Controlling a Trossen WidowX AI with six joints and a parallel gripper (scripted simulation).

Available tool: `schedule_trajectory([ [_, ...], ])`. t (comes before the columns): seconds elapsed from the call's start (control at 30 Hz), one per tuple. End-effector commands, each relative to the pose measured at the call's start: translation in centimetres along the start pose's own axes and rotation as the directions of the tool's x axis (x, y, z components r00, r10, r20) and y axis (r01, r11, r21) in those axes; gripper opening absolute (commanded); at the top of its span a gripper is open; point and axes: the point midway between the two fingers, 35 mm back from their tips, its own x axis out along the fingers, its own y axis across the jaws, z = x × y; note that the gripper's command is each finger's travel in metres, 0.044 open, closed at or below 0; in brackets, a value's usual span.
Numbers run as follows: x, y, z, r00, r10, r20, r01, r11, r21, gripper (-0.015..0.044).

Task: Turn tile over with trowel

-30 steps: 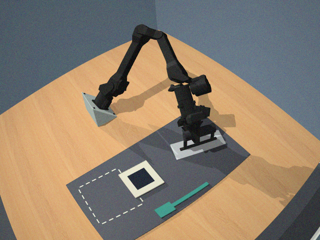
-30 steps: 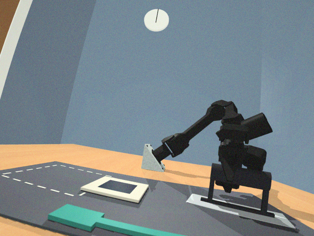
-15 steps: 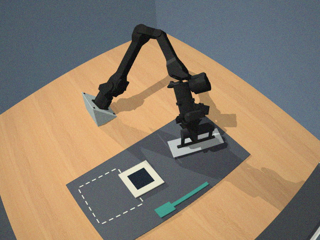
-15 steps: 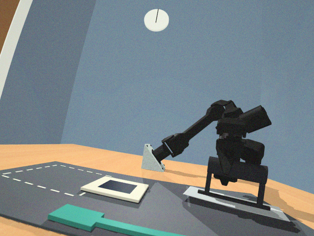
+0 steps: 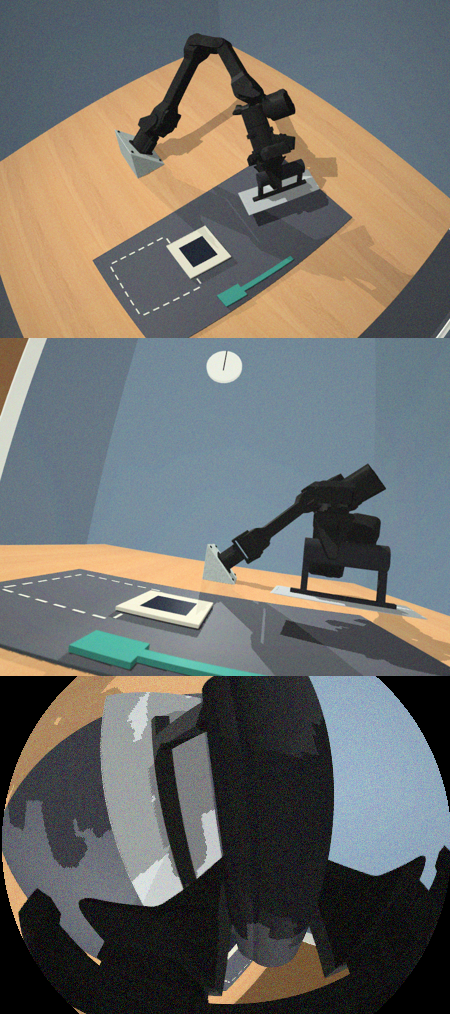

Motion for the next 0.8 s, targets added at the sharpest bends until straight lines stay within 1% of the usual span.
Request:
schedule_trajectory([
  [0.0, 1.2, -0.8, -2.5, 0.999, 0.007, 0.037, -0.007, 1.0, -0.001, 0.0],
  [0.17, 2.4, -1.4, -5.5, 0.992, 0.015, 0.122, -0.011, 0.999, -0.033, 0.0],
  [0.37, 2.7, -1.7, -8.8, 0.975, 0.012, 0.221, 0.008, 0.996, -0.09, 0.0],
  [0.77, 3.0, -1.3, -9.1, 0.973, 0.012, 0.231, 0.011, 0.995, -0.097, 0.0],
])
